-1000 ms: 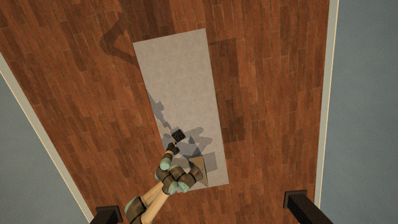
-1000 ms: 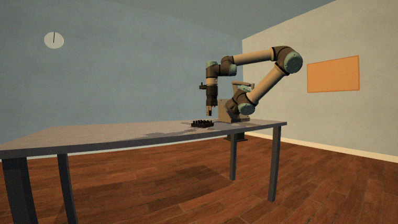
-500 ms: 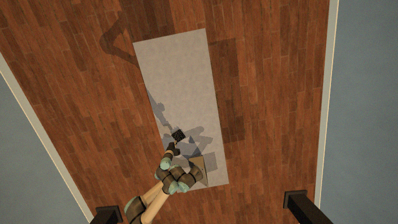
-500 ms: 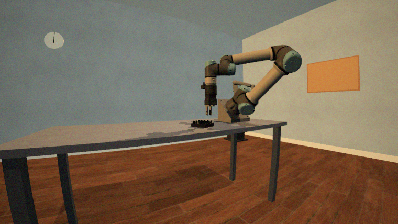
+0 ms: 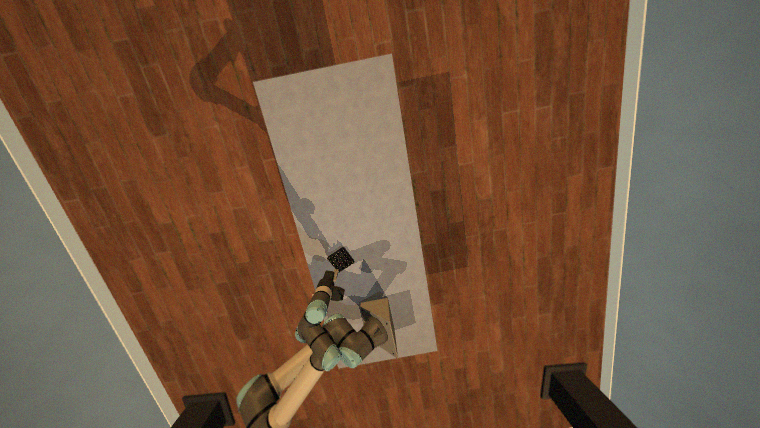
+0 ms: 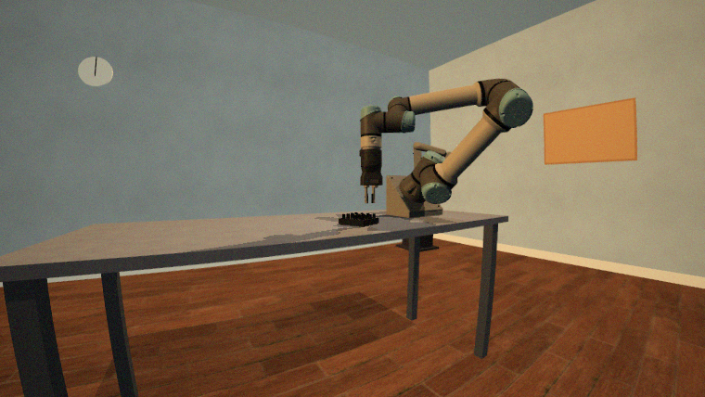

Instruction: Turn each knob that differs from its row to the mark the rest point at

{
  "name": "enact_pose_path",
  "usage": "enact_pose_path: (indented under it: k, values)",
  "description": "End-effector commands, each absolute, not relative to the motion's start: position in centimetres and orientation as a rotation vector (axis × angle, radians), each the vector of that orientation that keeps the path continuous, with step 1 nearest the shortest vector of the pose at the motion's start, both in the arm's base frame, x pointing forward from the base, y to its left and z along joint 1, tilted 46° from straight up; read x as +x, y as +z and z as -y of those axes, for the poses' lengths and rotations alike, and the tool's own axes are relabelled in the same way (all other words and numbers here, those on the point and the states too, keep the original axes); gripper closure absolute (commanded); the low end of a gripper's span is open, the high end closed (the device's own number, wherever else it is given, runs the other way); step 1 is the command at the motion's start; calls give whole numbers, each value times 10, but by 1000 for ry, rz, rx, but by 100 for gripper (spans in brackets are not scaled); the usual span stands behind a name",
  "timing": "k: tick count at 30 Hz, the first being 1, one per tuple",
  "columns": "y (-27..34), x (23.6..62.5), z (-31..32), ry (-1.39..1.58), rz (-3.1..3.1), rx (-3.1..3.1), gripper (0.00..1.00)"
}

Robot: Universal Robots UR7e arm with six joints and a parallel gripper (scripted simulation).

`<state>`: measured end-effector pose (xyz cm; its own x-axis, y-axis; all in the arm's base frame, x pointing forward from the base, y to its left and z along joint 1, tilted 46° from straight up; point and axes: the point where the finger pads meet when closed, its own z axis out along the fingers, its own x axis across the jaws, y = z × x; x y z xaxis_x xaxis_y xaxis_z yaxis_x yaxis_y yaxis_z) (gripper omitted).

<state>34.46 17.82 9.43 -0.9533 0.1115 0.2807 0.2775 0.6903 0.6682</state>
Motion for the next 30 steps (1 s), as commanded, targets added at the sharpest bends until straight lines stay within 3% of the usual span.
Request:
enact_pose_path:
  k: [1,30]
  values:
    - [96,345,-177,-1058,2615,-514,54]
    - [105,347,-176,-821,2171,-1257,54]
